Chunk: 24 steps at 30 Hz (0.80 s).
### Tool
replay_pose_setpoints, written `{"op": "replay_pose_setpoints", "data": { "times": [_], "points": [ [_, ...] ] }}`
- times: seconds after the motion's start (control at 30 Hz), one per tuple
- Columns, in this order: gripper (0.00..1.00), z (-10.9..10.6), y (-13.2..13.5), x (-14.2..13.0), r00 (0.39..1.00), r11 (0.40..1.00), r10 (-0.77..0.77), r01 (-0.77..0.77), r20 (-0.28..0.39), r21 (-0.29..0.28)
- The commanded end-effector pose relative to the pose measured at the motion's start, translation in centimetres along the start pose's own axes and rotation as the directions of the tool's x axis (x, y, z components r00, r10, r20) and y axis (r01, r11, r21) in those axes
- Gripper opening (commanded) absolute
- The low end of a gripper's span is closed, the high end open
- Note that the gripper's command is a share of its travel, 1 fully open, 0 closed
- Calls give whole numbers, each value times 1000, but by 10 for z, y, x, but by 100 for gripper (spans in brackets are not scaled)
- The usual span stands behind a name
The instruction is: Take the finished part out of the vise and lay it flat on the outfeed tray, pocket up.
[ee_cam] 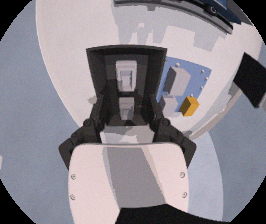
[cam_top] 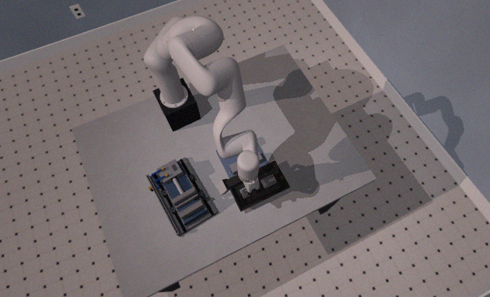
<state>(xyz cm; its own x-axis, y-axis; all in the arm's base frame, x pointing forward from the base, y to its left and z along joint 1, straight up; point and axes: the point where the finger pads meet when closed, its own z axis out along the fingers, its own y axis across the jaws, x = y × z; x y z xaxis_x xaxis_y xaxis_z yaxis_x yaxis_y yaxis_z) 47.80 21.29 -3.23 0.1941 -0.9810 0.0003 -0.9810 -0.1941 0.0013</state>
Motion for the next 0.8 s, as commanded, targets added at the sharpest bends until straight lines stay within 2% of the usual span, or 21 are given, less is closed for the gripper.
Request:
{"op": "replay_pose_setpoints", "data": {
  "times": [0.0,0.3,0.67,0.7,0.77],
  "points": [
    [69,-30,-2,0,1000,1000,0,0,0,6],
    [69,-70,-2,0,1000,1000,0,0,0,6],
    [69,-79,-2,0,1000,1000,0,0,0,6],
    [0,-79,-2,0,1000,1000,0,0,0,6],
    [0,-79,-2,0,1000,1000,0,0,0,6]
  ]
}}
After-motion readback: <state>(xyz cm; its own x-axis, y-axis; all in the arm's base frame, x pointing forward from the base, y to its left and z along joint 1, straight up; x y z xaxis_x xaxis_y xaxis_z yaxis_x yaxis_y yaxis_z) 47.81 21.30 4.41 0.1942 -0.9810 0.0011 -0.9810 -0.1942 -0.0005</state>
